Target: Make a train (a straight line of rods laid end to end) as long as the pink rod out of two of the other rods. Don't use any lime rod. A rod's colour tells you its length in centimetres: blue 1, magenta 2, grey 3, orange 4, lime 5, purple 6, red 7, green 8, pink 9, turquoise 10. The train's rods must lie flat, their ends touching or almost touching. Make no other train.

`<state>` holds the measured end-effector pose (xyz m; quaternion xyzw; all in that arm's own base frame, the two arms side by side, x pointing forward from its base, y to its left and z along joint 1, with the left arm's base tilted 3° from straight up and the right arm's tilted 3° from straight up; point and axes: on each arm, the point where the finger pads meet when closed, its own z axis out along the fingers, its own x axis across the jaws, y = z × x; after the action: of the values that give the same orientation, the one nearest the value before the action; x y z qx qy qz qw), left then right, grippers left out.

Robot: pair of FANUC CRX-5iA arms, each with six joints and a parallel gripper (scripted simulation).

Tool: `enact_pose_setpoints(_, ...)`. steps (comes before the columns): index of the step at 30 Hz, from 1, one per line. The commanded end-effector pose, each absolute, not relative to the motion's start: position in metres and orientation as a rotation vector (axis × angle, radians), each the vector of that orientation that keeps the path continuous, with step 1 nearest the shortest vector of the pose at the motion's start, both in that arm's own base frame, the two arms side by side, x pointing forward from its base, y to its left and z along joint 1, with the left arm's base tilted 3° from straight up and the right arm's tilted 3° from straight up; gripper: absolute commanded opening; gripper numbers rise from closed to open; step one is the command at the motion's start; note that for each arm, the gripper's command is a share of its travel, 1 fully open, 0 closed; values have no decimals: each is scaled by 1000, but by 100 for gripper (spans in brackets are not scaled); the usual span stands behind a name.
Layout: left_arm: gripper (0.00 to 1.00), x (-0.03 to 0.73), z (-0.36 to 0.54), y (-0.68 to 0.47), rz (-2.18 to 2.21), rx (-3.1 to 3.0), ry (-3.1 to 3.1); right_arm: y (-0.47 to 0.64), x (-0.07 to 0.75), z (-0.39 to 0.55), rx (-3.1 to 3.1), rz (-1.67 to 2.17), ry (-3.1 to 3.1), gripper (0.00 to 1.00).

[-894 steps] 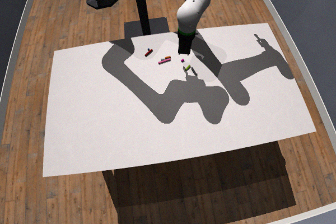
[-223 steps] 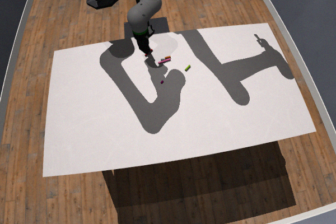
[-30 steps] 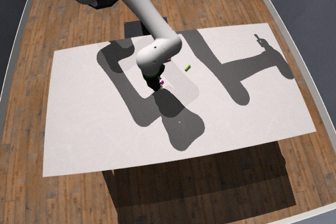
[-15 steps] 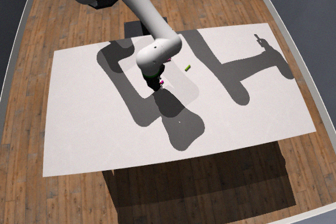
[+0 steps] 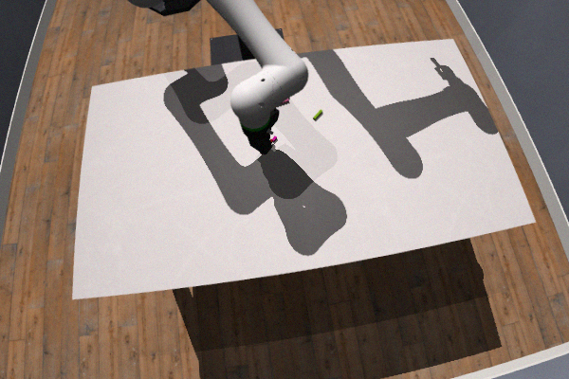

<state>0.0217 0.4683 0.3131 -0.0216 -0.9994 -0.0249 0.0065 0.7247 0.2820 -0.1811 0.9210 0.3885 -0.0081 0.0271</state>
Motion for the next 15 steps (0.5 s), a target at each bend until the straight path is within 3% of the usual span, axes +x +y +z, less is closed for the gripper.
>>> enact_pose_setpoints(1, 100, 22, 314, 468, -81, -68, -3127, 282, 726, -179, 2844, -21, 1200, 24)
enact_pose_setpoints(15, 100, 22, 314, 468, -81, -68, -3127, 282, 726, -183, 2844, -21, 1200, 24)
